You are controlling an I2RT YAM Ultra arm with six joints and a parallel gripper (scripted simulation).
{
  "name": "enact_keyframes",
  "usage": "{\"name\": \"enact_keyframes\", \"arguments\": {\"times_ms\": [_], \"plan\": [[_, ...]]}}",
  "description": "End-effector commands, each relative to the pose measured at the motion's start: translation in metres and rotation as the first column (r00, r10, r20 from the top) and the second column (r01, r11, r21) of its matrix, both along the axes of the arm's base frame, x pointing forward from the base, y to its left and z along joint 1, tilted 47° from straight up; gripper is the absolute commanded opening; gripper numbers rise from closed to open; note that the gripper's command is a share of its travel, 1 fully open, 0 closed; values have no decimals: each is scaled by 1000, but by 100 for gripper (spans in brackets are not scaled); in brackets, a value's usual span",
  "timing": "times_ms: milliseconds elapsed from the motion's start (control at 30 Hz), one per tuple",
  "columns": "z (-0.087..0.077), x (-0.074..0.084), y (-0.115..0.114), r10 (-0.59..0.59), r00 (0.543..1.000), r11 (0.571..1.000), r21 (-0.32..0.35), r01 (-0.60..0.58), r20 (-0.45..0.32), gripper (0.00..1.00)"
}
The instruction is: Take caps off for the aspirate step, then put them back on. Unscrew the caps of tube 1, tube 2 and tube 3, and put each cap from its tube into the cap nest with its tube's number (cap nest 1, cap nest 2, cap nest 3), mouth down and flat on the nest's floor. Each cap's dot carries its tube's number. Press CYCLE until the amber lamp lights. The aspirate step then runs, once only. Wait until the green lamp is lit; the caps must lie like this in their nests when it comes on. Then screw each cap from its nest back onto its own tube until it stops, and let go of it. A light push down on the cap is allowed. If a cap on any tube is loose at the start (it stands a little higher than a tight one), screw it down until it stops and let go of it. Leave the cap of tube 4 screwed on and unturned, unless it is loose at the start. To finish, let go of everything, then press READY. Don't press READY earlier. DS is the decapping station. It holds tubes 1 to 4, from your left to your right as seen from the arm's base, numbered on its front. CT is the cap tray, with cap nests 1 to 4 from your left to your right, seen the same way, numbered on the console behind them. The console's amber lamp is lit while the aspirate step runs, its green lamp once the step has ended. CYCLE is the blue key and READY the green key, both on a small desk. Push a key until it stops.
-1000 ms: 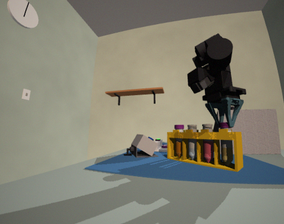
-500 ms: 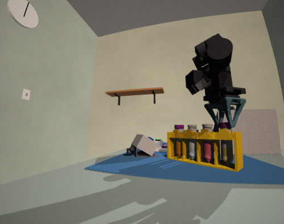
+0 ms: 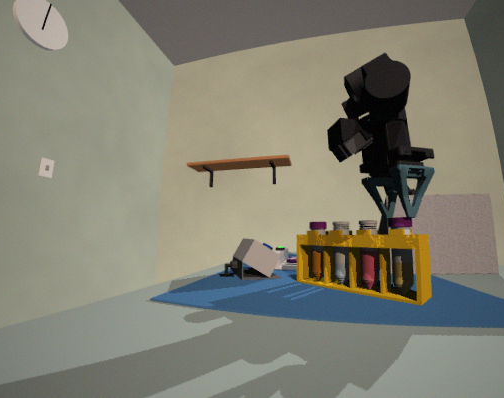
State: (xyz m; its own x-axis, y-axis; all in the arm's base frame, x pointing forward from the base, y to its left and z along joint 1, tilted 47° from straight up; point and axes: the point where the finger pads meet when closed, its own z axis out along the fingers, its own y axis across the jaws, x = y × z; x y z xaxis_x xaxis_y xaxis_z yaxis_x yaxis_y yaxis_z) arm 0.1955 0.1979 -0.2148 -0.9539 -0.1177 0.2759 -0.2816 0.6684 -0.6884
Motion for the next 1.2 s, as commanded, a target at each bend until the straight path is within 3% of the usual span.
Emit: {"name": "enact_keyframes", "arguments": {"times_ms": [0,200,467,533,633,967,1033,1167], "plan": [[13,4,18,14,1000,1000,24,-15,19,49],[25,6,31,14,1000,1000,24,-15,19,49],[26,6,32,14,1000,1000,24,-15,19,49],[36,13,21,-99,985,995,15,98,139,47],[52,23,5,-244,923,968,24,248,298,47],[104,59,-50,-249,918,967,24,254,307,47],[104,59,-50,-249,918,967,24,254,307,47],[126,73,-72,-249,919,967,23,254,307,47]]}}
